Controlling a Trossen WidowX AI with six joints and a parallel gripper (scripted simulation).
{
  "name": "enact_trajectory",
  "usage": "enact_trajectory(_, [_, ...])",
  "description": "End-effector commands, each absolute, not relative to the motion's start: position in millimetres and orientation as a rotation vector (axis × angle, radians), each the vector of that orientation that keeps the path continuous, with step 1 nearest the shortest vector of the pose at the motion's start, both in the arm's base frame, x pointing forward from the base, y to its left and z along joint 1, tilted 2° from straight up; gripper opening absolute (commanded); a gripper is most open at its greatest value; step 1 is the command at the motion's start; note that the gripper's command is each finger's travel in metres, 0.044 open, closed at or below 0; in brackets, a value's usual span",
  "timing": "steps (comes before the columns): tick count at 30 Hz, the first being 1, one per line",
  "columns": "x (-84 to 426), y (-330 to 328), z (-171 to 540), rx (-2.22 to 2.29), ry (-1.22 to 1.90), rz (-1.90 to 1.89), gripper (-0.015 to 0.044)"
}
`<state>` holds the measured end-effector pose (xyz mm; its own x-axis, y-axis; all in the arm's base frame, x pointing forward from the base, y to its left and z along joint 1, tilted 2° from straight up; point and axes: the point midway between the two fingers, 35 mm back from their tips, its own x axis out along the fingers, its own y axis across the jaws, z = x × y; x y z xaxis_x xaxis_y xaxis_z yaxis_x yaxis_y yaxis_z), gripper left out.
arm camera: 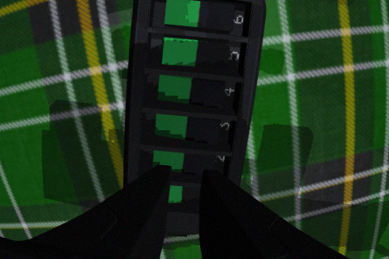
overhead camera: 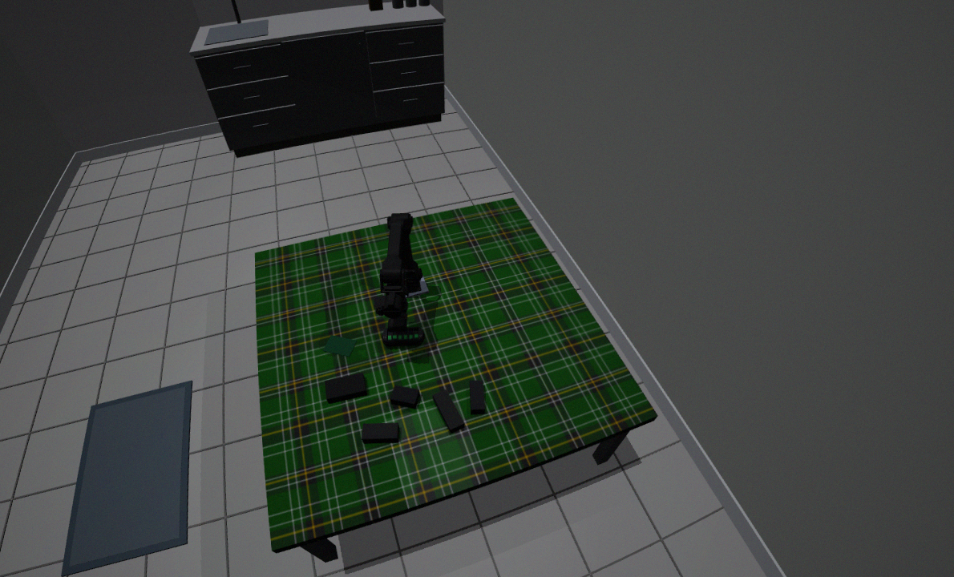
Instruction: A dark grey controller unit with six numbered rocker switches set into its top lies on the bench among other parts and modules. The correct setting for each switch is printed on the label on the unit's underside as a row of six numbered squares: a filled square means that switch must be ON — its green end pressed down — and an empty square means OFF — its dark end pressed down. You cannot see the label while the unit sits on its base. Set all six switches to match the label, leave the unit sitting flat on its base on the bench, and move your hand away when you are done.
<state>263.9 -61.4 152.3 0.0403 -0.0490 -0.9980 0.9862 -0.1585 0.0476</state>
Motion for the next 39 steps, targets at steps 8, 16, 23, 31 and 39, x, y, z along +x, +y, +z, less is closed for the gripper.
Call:
enact_trajectory(8, [263.4, -61.3, 152.7, 1.315, 1.061, -1.318, 0.0000])
enact_trajectory(16, [263.9, -61.4, 152.3, 1.312, 1.063, -1.314, 0.0131])
enact_trajectory(23, [263.9, -61.4, 152.3, 1.312, 1.063, -1.314, 0.0315])
enact_trajectory(31, [263.3, -61.4, 151.4, 1.312, 1.063, -1.314, 0.0414])
enact_trajectory(39, [234.0, -59.5, 111.6, 1.305, 1.078, -1.305, 0.0204])
